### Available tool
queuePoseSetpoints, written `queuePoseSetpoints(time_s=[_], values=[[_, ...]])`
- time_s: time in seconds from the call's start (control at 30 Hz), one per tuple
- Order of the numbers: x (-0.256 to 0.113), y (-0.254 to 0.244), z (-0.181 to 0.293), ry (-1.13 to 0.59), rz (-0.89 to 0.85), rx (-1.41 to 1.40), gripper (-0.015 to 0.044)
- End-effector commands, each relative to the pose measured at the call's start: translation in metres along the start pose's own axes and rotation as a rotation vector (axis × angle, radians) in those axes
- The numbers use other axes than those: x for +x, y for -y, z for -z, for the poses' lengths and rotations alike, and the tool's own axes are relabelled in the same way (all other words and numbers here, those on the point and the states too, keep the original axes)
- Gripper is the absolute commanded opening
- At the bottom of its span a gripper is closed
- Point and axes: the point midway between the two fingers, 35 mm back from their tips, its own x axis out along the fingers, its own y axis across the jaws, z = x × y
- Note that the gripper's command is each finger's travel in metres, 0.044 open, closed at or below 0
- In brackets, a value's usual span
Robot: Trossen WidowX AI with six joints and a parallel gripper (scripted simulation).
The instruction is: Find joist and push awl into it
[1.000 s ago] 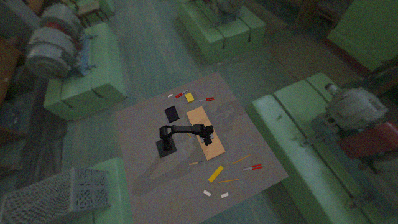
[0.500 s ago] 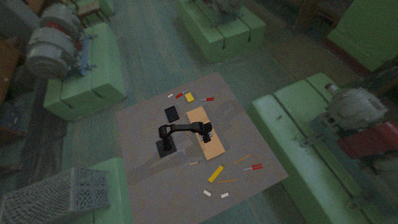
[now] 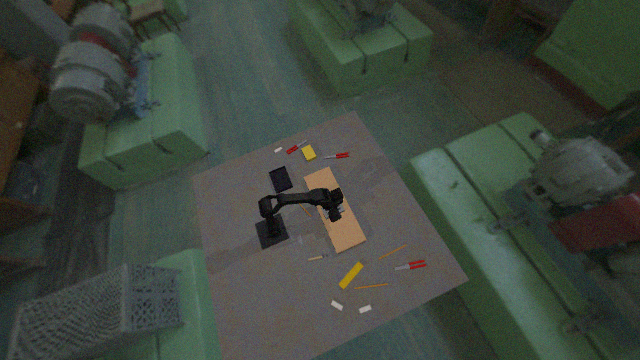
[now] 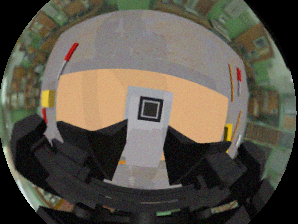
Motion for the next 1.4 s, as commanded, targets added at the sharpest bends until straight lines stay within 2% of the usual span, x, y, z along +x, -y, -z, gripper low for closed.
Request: queuePoseSetpoints(time_s=[0.0,1.37], values=[[0.000,-0.008,0.000,0.001,-0.001,0.000,0.0000],[-0.001,-0.069,0.000,0.001,-0.007,0.002,0.0000]])
